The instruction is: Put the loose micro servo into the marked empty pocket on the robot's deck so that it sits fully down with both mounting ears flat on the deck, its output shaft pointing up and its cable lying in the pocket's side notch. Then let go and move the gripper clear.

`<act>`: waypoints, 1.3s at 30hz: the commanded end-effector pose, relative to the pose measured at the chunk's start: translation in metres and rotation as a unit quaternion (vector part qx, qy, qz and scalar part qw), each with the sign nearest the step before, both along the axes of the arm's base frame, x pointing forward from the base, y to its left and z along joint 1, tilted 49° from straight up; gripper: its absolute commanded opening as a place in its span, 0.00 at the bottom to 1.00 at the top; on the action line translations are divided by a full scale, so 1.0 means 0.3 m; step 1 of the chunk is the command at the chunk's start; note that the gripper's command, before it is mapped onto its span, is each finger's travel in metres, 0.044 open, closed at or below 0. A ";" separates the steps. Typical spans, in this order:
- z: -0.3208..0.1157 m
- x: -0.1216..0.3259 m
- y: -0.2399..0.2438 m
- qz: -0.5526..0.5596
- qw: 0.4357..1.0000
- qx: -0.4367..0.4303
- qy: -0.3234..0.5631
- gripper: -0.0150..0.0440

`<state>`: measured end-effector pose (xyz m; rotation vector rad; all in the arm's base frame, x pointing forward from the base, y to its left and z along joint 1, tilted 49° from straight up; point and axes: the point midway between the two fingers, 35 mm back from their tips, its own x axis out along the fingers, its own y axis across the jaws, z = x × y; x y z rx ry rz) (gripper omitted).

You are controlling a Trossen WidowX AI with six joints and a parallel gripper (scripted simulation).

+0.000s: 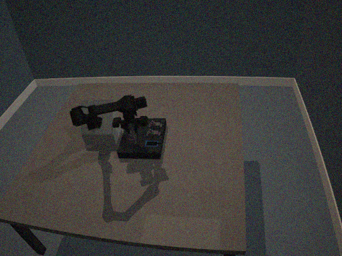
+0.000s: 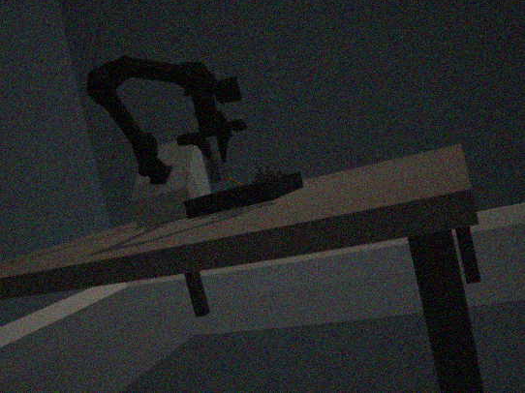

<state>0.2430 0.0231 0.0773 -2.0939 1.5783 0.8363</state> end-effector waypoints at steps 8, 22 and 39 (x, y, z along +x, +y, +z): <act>0.007 0.005 0.002 -0.115 0.984 0.033 -0.131 0.25; 0.007 0.005 0.002 -0.267 0.913 0.077 -0.298 0.25; 0.007 0.005 0.002 -0.431 0.756 0.125 -0.476 0.25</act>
